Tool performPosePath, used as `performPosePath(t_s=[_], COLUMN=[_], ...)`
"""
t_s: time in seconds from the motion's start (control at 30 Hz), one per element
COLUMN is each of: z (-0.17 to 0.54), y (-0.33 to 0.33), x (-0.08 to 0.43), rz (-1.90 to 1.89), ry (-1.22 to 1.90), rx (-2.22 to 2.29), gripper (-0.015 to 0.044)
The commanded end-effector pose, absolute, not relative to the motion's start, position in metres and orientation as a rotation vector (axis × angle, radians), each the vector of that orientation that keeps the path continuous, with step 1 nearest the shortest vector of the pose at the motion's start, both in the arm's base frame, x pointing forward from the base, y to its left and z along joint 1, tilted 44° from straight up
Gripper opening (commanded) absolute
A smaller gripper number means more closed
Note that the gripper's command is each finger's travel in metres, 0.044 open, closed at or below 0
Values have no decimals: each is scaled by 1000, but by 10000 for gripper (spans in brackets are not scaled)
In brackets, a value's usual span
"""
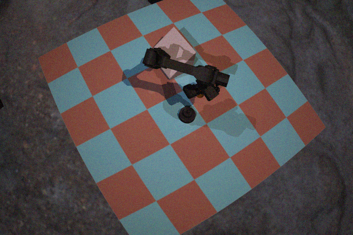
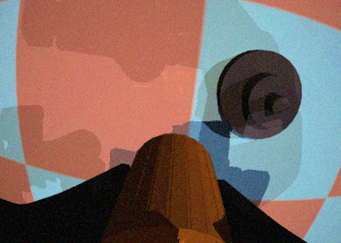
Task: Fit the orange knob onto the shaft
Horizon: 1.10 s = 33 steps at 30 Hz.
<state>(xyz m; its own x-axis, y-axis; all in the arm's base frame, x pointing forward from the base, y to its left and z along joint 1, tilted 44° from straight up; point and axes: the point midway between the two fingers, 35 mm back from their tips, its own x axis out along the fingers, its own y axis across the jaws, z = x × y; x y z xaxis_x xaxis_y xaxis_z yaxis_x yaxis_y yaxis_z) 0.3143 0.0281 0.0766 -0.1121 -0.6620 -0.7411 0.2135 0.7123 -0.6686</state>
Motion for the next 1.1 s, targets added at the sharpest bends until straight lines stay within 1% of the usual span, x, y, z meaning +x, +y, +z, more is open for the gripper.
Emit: performPosePath(t_s=[0.0, 0.77, 1.07], z=[84, 109, 101], y=[19, -48, -58], x=[318, 327, 326], rz=[-765, -784, -786], ry=[1499, 1489, 1488], rx=[-384, -397, -397], gripper=[0, 0, 0])
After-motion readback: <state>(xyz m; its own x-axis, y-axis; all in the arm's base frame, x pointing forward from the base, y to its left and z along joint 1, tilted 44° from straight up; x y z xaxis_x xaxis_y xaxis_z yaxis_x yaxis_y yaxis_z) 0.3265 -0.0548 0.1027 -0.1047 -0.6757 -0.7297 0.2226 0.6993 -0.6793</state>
